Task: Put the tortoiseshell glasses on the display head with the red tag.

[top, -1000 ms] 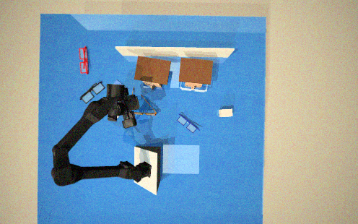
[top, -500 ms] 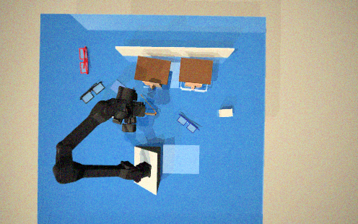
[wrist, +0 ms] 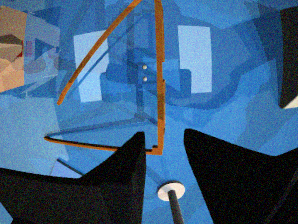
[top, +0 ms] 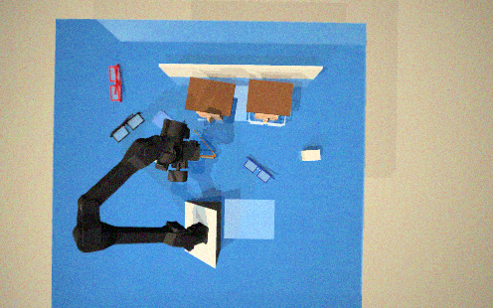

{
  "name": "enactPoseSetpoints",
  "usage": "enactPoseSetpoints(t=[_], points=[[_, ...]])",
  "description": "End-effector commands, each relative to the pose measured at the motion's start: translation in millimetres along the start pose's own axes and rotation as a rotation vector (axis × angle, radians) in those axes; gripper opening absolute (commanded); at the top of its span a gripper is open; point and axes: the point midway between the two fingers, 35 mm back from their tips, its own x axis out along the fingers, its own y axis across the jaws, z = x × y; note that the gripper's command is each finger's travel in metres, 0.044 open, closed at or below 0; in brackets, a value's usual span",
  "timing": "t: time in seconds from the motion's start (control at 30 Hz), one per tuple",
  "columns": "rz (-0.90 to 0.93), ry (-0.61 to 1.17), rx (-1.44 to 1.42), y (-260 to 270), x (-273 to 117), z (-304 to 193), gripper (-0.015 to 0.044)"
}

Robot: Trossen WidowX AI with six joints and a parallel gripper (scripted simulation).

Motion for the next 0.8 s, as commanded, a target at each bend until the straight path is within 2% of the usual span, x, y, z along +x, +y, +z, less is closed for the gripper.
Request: enactPoseSetpoints(t=[0.0,0.77], points=[[0.001,0.005,0.004,0.1,4.2,-0.5,0.012],[0.001,0.006,0.004,-2.7,42.0,-1.0,0.012]])
